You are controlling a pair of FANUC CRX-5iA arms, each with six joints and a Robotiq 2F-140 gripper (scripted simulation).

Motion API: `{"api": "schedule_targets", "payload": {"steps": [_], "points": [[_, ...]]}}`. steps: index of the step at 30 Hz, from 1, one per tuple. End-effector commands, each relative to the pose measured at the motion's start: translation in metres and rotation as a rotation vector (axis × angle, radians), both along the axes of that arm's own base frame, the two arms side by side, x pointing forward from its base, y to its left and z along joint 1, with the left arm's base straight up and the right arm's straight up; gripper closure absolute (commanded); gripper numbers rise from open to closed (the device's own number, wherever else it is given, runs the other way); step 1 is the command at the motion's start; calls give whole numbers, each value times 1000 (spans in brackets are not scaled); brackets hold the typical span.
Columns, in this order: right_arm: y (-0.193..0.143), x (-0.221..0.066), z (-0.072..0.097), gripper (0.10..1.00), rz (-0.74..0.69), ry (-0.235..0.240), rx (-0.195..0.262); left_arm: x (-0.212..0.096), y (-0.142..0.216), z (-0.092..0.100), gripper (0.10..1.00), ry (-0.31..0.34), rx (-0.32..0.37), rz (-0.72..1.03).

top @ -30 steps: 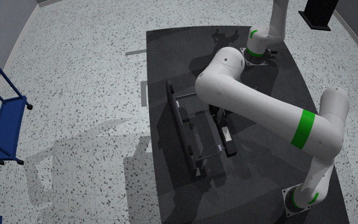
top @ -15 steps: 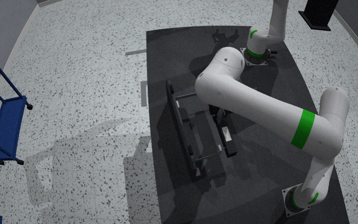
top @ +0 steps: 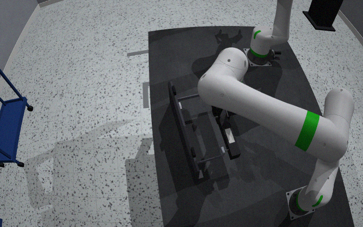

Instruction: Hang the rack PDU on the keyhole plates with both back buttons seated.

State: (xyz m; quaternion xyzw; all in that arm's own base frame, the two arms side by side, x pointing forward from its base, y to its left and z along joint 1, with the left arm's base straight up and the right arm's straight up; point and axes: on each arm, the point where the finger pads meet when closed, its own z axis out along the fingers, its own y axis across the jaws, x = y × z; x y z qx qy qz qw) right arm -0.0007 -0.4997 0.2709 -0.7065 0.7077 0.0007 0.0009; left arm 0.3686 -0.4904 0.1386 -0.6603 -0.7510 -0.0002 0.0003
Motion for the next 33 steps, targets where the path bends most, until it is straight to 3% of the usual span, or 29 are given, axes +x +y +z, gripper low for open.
{"api": "schedule_targets", "payload": {"steps": [1, 33], "points": [[0, 0, 1, 98, 0, 0, -2, 0, -1, 1, 999, -1, -2, 0], [0, 0, 1, 98, 0, 0, -2, 6, 0, 1, 999, -1, -2, 0]]}}
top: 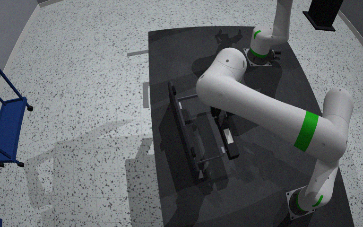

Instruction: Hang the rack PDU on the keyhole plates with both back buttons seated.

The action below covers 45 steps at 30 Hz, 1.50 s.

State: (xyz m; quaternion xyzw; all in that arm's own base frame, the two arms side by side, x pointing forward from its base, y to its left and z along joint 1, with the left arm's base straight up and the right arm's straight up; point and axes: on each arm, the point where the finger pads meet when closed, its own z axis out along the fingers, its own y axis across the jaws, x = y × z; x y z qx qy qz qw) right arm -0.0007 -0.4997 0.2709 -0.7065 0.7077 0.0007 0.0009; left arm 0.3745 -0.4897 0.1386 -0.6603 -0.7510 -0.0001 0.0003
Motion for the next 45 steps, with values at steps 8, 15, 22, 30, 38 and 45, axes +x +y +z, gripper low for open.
{"api": "schedule_targets", "payload": {"steps": [8, 15, 22, 30, 38, 45], "points": [[0, 0, 1, 98, 0, 0, -2, 2, 0, 1, 999, -1, -2, 0], [0, 0, 1, 98, 0, 0, -2, 3, 0, 1, 999, -1, -2, 0], [0, 0, 1, 98, 0, 0, -2, 4, 0, 1, 999, -1, -2, 0], [0, 0, 1, 98, 0, 0, -2, 6, 0, 1, 999, -1, -2, 0], [0, 0, 1, 98, 0, 0, -2, 6, 0, 1, 999, -1, -2, 0], [0, 0, 1, 98, 0, 0, -2, 9, 1, 1, 999, -1, -2, 0]]}}
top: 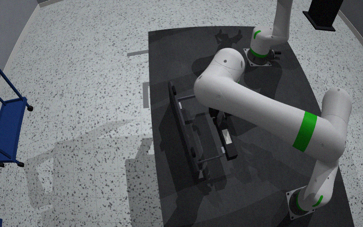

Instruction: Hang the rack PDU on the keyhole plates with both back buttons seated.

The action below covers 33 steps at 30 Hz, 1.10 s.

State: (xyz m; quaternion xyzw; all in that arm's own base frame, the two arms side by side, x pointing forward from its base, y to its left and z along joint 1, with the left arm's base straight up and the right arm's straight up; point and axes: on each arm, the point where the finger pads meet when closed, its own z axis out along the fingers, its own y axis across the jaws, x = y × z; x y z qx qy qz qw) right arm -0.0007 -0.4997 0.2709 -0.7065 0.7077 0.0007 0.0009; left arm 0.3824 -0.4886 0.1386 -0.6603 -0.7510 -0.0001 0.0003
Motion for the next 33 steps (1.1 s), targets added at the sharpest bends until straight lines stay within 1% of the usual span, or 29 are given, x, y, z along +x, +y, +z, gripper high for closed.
{"api": "schedule_targets", "payload": {"steps": [1, 33], "points": [[0, 0, 1, 98, 0, 0, -2, 1, 0, 1, 999, -1, -2, 0], [0, 0, 1, 98, 0, 0, -2, 7, 0, 1, 999, -1, -2, 0]]}}
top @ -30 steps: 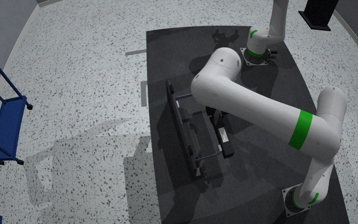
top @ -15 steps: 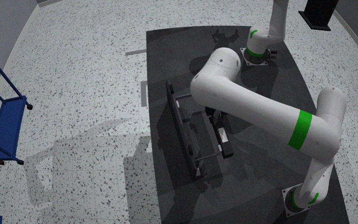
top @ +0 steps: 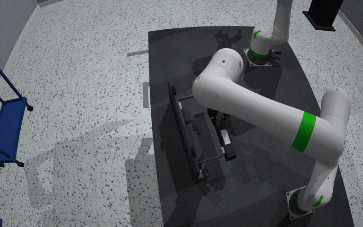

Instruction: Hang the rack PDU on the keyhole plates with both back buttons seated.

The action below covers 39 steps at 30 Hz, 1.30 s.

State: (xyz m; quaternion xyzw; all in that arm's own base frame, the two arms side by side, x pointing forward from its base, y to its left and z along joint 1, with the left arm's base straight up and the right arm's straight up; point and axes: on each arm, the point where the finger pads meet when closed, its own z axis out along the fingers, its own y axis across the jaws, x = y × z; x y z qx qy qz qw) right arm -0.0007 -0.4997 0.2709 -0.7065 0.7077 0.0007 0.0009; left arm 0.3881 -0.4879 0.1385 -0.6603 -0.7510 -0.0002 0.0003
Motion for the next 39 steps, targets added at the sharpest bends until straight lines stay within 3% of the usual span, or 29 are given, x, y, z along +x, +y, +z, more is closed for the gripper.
{"api": "schedule_targets", "payload": {"steps": [1, 39], "points": [[0, 0, 1, 98, 0, 0, -2, 1, 0, 2, 999, -1, -2, 0], [0, 0, 1, 98, 0, 0, -2, 2, 0, -8, 999, -1, -2, 0]]}}
